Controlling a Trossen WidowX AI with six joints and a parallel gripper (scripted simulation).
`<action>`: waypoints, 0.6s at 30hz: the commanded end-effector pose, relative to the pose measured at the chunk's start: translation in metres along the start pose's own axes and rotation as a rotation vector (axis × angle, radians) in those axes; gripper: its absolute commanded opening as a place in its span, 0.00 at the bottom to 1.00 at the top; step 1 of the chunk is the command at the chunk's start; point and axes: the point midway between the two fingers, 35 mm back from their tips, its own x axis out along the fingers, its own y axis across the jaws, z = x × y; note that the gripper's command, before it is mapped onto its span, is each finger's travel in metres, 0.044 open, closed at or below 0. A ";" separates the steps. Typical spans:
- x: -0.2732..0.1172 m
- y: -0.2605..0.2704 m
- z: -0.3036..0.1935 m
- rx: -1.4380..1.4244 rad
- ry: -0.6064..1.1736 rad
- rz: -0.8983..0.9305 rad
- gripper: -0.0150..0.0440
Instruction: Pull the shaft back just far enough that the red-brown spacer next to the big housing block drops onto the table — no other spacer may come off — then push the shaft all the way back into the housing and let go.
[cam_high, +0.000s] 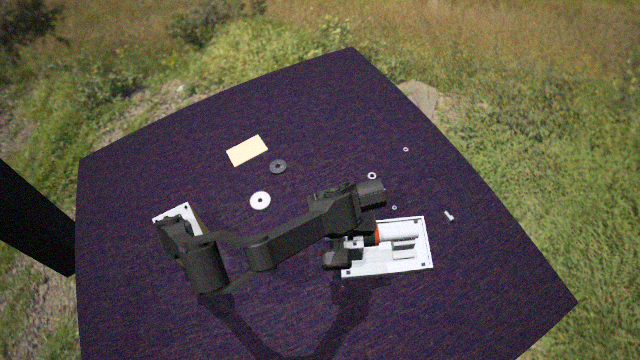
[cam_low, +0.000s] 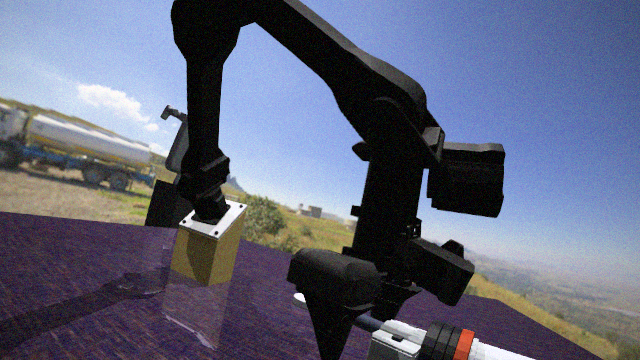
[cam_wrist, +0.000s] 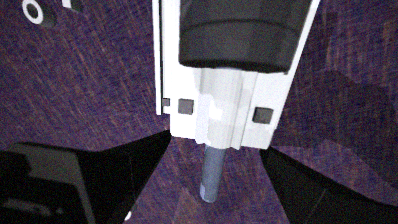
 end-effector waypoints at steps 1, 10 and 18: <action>0.001 0.001 -0.001 -0.006 0.002 0.004 1.00; 0.001 0.003 -0.002 -0.006 0.002 0.004 1.00; 0.000 0.001 0.000 0.000 -0.001 0.000 0.64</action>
